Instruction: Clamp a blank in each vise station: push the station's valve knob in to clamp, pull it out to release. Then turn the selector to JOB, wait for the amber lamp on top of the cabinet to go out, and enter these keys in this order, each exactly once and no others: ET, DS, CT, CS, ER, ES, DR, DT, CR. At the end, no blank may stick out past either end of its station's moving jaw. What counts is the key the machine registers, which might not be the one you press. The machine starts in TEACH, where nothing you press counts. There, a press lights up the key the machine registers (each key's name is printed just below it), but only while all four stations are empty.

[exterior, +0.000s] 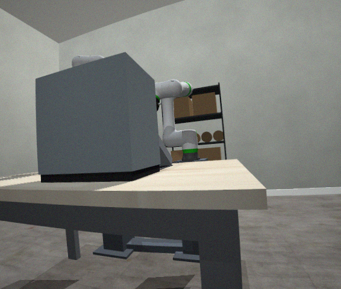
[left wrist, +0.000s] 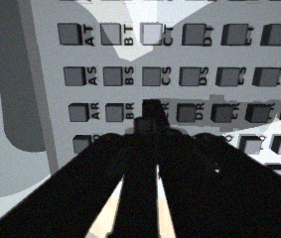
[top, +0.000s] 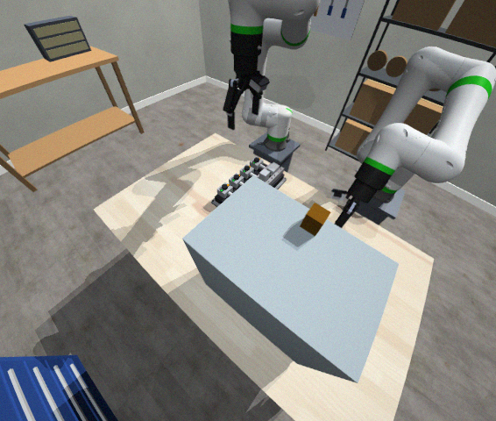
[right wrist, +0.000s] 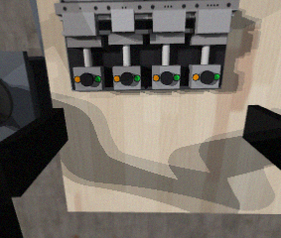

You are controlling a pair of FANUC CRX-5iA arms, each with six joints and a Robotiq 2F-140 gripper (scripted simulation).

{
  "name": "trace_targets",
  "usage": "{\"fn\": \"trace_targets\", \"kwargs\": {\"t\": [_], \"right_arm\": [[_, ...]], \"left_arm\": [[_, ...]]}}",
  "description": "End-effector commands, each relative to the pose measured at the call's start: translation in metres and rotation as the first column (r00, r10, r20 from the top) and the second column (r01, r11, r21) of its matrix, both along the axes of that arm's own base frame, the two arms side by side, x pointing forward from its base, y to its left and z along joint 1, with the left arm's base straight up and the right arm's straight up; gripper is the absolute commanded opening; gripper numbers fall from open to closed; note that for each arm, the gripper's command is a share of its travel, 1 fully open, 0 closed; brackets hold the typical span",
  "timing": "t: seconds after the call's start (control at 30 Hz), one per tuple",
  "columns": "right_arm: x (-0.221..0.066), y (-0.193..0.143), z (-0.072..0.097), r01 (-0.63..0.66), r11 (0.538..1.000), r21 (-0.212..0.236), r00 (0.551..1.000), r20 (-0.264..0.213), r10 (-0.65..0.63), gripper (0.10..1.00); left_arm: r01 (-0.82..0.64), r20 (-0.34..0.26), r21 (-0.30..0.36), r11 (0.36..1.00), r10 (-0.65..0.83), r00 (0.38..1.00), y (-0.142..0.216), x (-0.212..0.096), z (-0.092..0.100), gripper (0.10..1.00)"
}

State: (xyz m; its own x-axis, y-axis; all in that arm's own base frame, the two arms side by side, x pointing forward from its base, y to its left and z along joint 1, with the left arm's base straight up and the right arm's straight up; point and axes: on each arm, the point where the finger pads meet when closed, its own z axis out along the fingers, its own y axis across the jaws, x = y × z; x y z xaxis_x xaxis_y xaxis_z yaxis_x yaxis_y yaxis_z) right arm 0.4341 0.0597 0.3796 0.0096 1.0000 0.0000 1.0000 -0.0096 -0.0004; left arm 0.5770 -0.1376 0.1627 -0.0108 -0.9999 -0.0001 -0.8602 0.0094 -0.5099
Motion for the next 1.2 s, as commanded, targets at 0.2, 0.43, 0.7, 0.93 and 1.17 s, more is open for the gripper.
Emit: {"fn": "trace_targets", "kwargs": {"t": [0.2, 0.43, 0.7, 0.93, 1.17], "right_arm": [[0.000, 0.000, 0.001, 0.000, 1.000, 0.000, 1.000, 0.002, 0.000, 1.000], [0.000, 0.000, 0.001, 0.000, 1.000, 0.000, 1.000, 0.002, 0.000, 1.000], [0.000, 0.000, 0.001, 0.000, 1.000, 0.000, 1.000, 0.002, 0.000, 1.000], [0.000, 0.000, 0.001, 0.000, 1.000, 0.000, 1.000, 0.002, 0.000, 1.000], [0.000, 0.000, 0.001, 0.000, 1.000, 0.000, 1.000, 0.002, 0.000, 1.000]], "left_arm": [[0.000, 0.002, -0.001, 1.000, 0.000, 1.000, 0.000, -0.001, 0.003, 0.099], [0.000, 0.002, -0.001, 1.000, 0.000, 1.000, -0.001, -0.004, 0.011, 0.099], [0.000, 0.002, -0.001, 1.000, 0.000, 1.000, -0.034, 0.024, 0.028, 0.099], [0.000, 0.002, -0.001, 1.000, 0.000, 1.000, -0.034, 0.024, 0.028, 0.099], [0.000, 0.002, -0.001, 1.000, 0.000, 1.000, -0.034, 0.026, 0.024, 0.099]]}}
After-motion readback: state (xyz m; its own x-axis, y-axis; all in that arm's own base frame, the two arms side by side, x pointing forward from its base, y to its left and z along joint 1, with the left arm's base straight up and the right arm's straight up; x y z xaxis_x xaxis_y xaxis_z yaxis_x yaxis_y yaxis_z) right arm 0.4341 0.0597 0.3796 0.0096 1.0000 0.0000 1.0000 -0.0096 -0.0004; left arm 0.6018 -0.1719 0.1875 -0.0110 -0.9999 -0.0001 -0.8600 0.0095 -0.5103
